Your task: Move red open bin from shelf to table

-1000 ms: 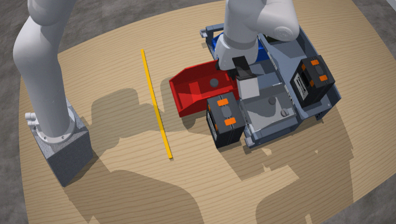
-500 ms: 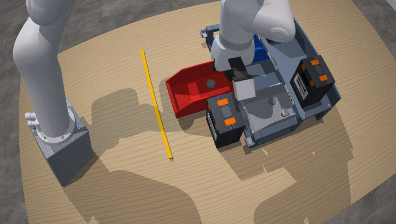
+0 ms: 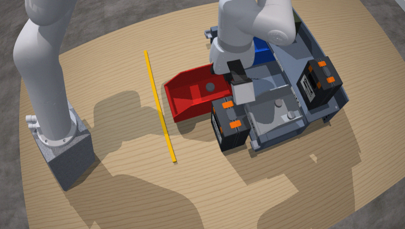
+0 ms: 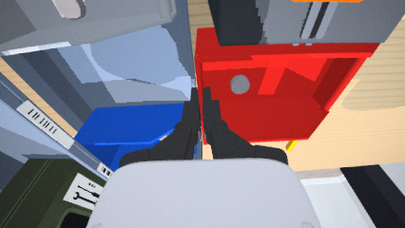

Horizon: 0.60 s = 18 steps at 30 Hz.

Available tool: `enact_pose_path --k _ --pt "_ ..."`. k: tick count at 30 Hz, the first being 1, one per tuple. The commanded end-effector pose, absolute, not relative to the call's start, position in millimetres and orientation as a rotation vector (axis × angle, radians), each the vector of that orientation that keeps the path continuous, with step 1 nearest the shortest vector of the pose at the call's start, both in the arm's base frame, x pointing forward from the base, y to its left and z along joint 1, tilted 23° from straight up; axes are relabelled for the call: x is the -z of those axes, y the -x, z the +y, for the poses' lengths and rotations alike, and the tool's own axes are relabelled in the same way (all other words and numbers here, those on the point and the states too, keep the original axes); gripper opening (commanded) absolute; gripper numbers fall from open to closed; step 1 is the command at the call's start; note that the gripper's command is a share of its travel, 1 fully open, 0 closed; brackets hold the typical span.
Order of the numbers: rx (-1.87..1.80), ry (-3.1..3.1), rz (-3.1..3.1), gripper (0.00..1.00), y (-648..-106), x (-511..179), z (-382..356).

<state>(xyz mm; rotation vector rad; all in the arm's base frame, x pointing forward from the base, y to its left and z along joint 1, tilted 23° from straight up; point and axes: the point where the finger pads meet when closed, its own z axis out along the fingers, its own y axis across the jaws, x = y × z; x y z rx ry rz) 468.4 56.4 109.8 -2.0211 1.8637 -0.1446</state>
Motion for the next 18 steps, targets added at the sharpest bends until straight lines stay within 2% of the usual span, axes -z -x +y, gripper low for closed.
enact_pose_path --k 1,18 --pt "0.149 2.019 1.861 0.0 -469.4 -111.5 56.3" --pt "0.149 2.019 1.861 0.0 -461.6 -108.4 55.9"
